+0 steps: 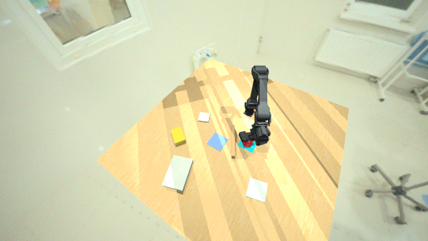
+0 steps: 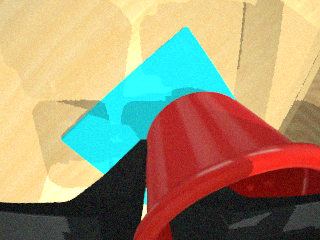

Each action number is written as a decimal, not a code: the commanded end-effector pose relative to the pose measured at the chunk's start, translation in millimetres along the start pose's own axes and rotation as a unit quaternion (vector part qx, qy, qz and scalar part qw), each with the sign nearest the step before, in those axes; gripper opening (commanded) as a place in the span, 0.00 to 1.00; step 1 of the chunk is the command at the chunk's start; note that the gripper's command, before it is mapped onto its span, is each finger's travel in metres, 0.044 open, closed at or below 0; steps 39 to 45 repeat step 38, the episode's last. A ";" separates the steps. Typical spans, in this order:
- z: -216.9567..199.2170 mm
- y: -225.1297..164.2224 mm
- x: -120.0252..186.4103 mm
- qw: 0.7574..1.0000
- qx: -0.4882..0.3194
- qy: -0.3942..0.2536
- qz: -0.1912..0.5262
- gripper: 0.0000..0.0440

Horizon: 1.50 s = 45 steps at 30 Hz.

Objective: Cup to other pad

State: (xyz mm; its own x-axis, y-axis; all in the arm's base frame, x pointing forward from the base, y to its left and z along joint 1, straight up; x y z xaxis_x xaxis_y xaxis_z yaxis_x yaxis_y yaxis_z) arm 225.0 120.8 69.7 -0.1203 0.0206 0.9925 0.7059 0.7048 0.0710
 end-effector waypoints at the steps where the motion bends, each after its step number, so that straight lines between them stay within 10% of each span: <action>1: 0.3 -2.1 -3.5 1.000 -0.004 -0.004 -0.006 0.09; 8: -2.1 4.4 3.8 0.999 -0.014 -0.003 -0.042 0.30; 45: 1.9 -2.8 47.0 0.989 -0.021 0.009 -0.148 0.66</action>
Point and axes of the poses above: the point midway between the two fingers, 35 mm back from their tips, its own x axis back along the fingers, its own z axis across the jaws, y = z × x, the point moved 1 cm from there along x, back along the fingers, and after that the axes turned 4 degrees about -x, right-handed, at the moved point
